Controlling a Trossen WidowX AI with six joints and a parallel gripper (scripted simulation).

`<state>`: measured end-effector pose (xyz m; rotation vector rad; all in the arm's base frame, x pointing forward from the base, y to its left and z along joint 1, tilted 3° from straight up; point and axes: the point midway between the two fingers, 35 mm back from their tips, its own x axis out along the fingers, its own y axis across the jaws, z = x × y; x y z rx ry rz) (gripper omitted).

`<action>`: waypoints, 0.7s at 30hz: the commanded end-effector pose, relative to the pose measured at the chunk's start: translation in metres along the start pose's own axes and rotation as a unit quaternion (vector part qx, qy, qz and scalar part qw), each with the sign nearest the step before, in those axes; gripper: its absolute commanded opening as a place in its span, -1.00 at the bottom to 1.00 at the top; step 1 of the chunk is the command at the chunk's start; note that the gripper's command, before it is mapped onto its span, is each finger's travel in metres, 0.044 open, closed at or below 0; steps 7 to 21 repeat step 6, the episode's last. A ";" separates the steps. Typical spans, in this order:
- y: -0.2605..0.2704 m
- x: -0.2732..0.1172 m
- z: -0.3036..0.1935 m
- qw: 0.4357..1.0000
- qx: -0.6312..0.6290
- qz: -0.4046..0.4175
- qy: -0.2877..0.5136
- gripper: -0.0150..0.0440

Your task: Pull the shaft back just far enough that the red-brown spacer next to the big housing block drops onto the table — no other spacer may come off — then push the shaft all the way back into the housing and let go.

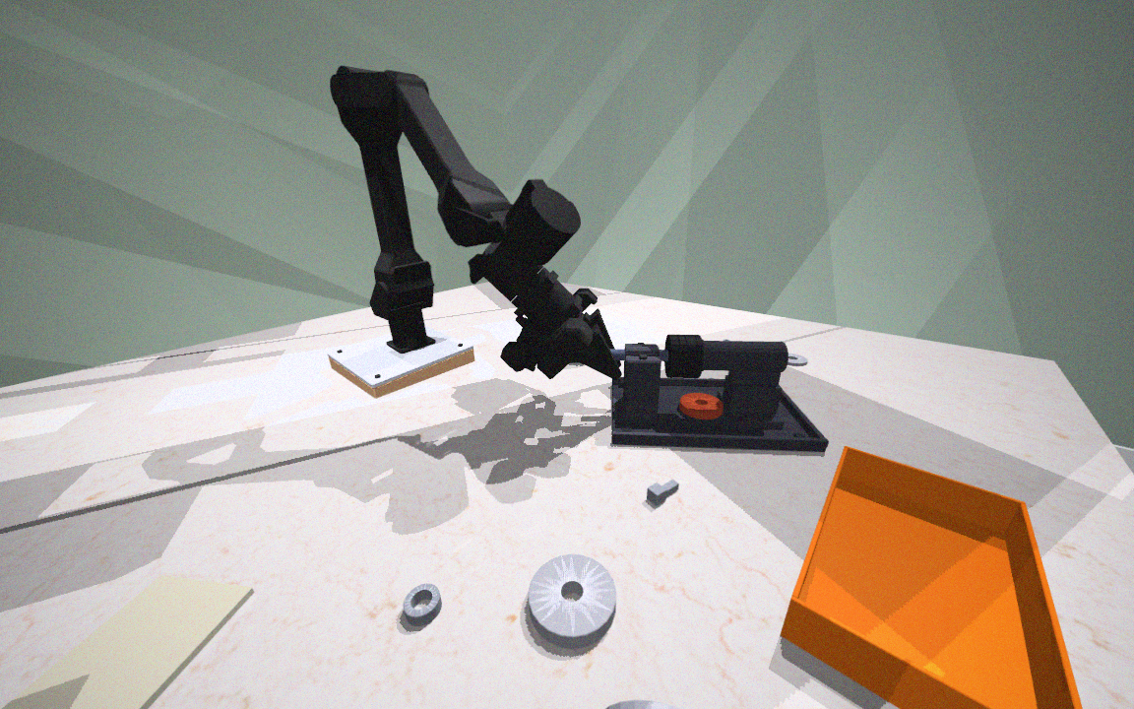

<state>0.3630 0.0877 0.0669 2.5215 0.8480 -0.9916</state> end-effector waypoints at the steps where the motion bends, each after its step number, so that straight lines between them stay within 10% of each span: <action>1: 0.000 0.000 0.000 1.000 0.000 0.000 0.000 0.31; 6: 0.001 -0.006 0.000 1.000 0.000 0.000 0.000 0.75; 21: 0.001 -0.006 0.000 1.000 0.000 0.000 0.000 0.75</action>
